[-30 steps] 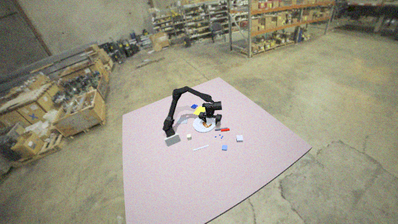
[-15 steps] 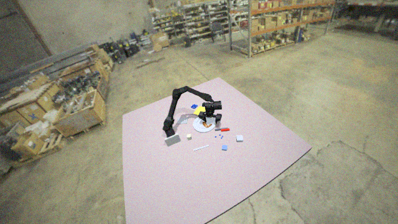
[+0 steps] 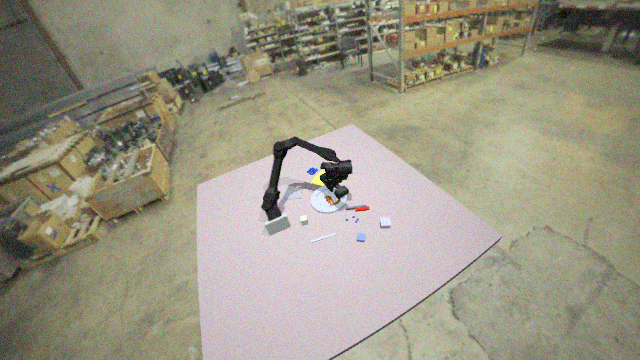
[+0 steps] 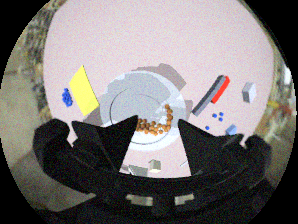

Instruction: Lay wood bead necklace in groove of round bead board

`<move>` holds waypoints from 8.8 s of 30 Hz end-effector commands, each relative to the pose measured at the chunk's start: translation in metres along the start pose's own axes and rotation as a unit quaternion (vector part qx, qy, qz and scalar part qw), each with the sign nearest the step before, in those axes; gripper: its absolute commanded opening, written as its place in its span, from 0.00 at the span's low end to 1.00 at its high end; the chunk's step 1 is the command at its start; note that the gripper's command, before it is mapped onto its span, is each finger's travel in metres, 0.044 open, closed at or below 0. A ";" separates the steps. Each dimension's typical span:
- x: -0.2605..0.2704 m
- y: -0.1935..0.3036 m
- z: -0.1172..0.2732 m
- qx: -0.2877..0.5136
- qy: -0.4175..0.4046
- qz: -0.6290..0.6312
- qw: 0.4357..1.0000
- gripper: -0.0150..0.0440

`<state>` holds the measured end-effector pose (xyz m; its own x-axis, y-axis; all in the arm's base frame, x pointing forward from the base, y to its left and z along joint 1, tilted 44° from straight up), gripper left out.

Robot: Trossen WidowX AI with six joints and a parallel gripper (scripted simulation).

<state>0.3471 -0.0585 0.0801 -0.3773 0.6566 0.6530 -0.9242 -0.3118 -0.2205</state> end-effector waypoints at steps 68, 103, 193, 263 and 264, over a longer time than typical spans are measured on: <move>0.034 0.029 -0.020 0.004 0.006 -0.611 0.792 0.29; 0.034 0.029 -0.020 0.004 0.006 -0.611 0.792 0.25; 0.009 0.021 -0.022 0.002 0.004 -0.676 0.737 0.90; 0.009 0.021 -0.026 0.002 0.006 -0.675 0.738 0.25; 0.009 0.021 -0.026 0.002 0.006 -0.675 0.738 0.25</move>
<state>0.3229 -0.0409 0.0626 0.8870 0.3765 0.2674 -0.4568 0.6302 0.6279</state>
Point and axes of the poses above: the point midway between the two fingers, 35 mm back from their tips, its own z axis back along the fingers, its own x axis across the jaws, y = z × x, the point moved 9 cm from there along z, back along the fingers, and after that the axes turned 9 degrees about z, right-handed, at the moved point
